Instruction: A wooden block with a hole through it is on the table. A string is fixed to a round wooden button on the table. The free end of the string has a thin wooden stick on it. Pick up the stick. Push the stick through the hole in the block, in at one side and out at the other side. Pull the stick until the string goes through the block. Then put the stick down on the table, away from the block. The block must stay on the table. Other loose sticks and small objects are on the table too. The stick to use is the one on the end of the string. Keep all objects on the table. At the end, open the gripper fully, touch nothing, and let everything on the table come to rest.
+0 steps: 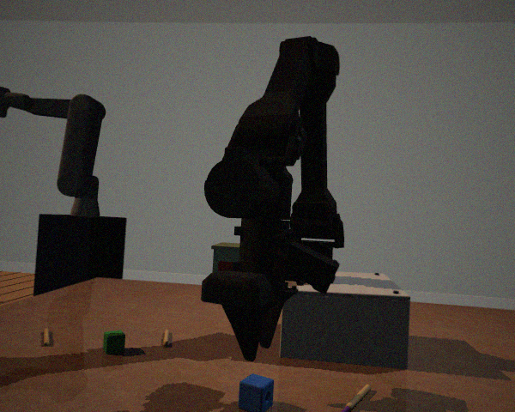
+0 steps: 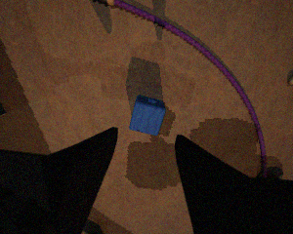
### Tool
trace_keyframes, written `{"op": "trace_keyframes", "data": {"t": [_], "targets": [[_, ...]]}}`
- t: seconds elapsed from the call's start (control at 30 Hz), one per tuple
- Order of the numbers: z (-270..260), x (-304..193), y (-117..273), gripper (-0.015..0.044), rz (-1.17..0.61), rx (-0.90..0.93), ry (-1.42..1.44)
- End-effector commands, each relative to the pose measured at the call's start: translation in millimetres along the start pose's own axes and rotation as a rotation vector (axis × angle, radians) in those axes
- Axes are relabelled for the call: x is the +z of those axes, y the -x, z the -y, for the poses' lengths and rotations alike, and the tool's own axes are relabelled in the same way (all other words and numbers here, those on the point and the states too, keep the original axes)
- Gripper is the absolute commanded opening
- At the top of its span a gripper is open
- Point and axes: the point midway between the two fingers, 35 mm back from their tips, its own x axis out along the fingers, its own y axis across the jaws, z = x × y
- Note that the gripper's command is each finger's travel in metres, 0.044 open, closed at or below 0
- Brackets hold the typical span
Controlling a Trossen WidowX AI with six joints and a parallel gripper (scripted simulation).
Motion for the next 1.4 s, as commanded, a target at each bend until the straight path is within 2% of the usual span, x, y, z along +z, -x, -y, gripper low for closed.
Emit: {"op": "trace_keyframes", "data": {"t": [0.0, 0.2, 0.77, 1.07, 1.13, 1.37], "targets": [[0.0, 0.0, 0.0, 0.0159, 0.0, 0.0, 0.0], [0.0, 0.0, 0.0, 0.0002, 0.0, 0.0, 0.0], [0.0, 0.0, 0.0, 0.0, 0.0, 0.0, 0.0], [0.0, 0.0, 0.0, 0.0236, 0.0, 0.0, 0.0], [0.0, 0.0, 0.0, 0.0238, 0.0, 0.0, 0.0], [0.0, 0.0, 0.0, 0.0054, 0.0, 0.0, 0.0]]}}
